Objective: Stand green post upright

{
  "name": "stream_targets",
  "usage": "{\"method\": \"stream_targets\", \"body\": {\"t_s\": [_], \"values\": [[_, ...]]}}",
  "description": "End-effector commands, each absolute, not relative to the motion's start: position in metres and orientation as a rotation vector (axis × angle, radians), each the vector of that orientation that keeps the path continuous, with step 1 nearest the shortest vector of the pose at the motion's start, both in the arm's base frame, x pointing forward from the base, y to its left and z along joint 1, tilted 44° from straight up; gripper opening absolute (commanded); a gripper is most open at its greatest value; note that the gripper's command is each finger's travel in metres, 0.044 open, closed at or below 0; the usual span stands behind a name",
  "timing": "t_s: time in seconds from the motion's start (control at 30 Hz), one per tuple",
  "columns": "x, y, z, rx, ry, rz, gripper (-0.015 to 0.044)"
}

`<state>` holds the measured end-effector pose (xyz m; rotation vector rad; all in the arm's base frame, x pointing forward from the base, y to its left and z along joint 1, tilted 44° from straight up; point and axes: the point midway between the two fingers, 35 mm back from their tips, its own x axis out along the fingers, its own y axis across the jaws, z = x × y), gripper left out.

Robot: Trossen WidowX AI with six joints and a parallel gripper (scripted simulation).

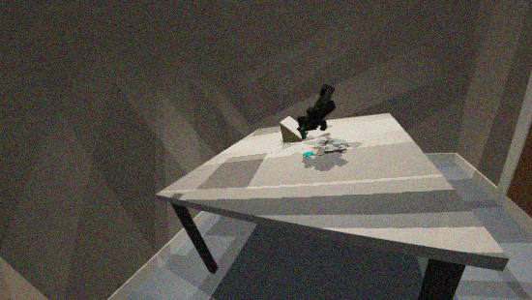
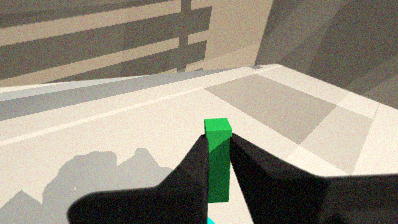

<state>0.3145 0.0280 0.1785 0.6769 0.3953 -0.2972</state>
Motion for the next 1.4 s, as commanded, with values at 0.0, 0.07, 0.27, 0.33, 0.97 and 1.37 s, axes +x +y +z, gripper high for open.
{"method": "stream_targets", "body": {"t_s": [0.0, 0.07, 0.27, 0.33, 0.97, 1.37], "values": [[0.312, 0.027, 0.181, 0.695, 0.364, -0.302, 0.0023], [0.311, 0.027, 0.182, 0.703, 0.349, -0.303, 0.0023], [0.308, 0.026, 0.184, 0.727, 0.306, -0.306, 0.0023], [0.307, 0.026, 0.185, 0.736, 0.291, -0.307, 0.0023], [0.301, 0.025, 0.189, 0.784, 0.216, -0.309, 0.0023], [0.303, 0.032, 0.182, 0.786, 0.218, -0.310, 0.0023]]}}
